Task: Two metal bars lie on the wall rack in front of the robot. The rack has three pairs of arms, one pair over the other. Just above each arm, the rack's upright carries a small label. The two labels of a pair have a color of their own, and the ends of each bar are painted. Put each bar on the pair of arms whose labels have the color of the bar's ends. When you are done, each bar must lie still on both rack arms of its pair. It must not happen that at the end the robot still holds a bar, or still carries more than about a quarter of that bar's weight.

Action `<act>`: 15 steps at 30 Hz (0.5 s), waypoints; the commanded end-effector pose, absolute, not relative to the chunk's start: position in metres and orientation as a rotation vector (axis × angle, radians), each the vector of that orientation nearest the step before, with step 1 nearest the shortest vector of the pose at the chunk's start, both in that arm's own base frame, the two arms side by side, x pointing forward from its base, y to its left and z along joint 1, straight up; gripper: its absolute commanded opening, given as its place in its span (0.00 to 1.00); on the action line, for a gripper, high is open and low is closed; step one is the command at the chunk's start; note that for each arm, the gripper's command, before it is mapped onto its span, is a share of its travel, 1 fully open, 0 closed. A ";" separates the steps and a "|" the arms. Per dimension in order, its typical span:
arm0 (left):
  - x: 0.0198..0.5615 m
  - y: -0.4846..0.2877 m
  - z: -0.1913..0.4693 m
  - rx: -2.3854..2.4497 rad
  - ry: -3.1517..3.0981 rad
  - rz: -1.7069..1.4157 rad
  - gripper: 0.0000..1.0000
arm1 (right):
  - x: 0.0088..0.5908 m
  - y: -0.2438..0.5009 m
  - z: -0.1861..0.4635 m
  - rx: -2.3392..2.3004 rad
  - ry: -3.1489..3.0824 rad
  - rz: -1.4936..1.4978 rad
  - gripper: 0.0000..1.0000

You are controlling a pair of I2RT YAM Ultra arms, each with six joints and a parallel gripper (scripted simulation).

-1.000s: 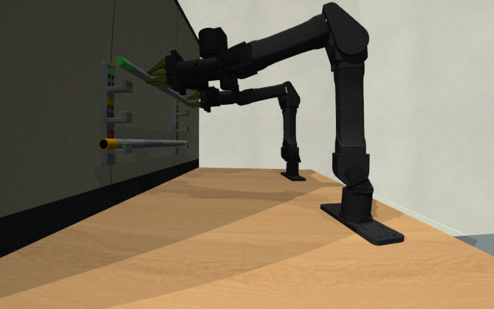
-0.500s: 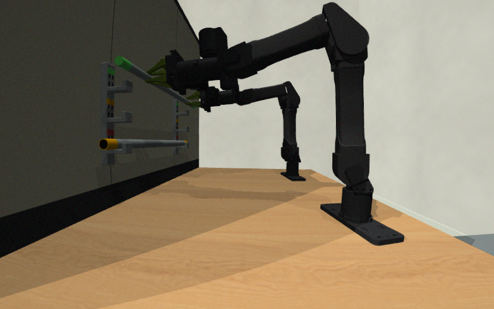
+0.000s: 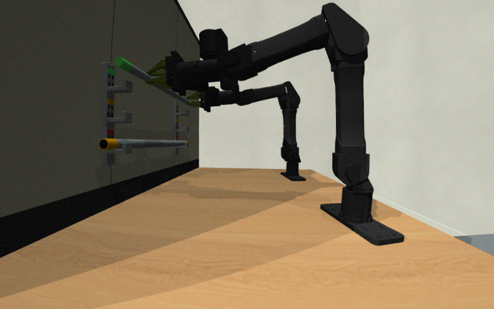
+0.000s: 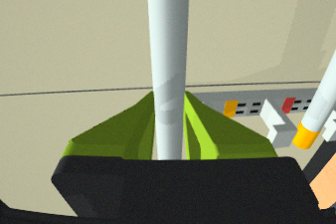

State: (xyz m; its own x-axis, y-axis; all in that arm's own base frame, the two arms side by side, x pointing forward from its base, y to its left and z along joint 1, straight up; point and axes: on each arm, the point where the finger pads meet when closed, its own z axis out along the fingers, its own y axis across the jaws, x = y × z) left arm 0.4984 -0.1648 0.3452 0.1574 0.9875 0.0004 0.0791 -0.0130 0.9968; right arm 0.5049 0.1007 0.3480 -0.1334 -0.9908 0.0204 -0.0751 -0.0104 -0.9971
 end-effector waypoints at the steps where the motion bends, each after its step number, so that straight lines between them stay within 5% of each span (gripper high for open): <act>1: 0.492 -0.164 0.372 1.279 1.091 1.090 0.00 | 0.499 0.098 0.369 -1.143 1.309 -1.310 0.00; 15: 0.492 -0.164 0.369 1.279 1.091 1.090 0.00 | 0.499 0.098 0.365 -1.143 1.309 -1.310 0.00</act>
State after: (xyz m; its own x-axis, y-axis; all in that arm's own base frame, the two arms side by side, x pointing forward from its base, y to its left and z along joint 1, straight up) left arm 0.4980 -0.1647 0.3394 0.1575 0.9875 0.0018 0.0843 -0.0153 0.9963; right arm 0.5046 0.1008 0.3414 -0.1323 -0.9910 0.0205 -0.0759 -0.0105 -0.9971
